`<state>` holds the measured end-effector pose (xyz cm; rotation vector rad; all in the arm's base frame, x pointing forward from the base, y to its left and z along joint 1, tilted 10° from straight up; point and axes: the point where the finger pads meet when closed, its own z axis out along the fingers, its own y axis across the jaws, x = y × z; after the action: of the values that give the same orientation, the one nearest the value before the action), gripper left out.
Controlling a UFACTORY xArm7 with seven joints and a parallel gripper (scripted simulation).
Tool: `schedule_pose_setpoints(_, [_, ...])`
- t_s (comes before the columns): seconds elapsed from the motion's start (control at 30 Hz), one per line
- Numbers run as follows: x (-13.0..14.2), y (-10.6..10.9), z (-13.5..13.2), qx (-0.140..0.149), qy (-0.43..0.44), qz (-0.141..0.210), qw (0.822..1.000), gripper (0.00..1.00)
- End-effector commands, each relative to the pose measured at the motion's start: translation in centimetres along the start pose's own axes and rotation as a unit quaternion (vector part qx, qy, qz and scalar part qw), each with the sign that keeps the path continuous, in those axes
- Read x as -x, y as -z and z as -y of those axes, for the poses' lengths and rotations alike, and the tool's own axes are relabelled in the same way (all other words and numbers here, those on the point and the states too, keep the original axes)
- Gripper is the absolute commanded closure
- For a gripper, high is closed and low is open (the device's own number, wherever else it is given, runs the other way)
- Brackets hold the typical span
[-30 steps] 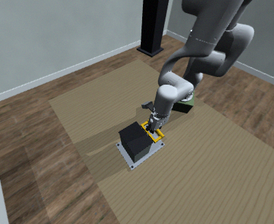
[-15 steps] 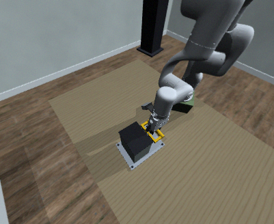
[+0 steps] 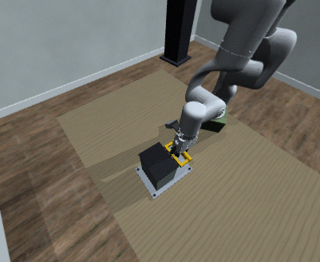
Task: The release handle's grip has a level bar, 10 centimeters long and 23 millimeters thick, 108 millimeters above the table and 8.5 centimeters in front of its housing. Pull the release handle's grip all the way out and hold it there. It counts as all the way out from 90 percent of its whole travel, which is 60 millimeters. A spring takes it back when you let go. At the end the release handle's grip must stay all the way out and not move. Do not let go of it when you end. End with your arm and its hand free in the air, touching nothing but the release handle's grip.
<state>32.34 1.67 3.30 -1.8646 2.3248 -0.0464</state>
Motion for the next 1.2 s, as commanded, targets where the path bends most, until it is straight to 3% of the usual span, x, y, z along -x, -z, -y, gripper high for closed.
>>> schedule_pose_setpoints(0.0, [0.03, 0.06, 0.12, -0.001, 0.000, 0.000, 1.000, 1.00])
schedule_pose_setpoints(1.17, [0.03, 0.06, 0.12, -0.001, 0.000, 0.000, 1.000, 1.00])
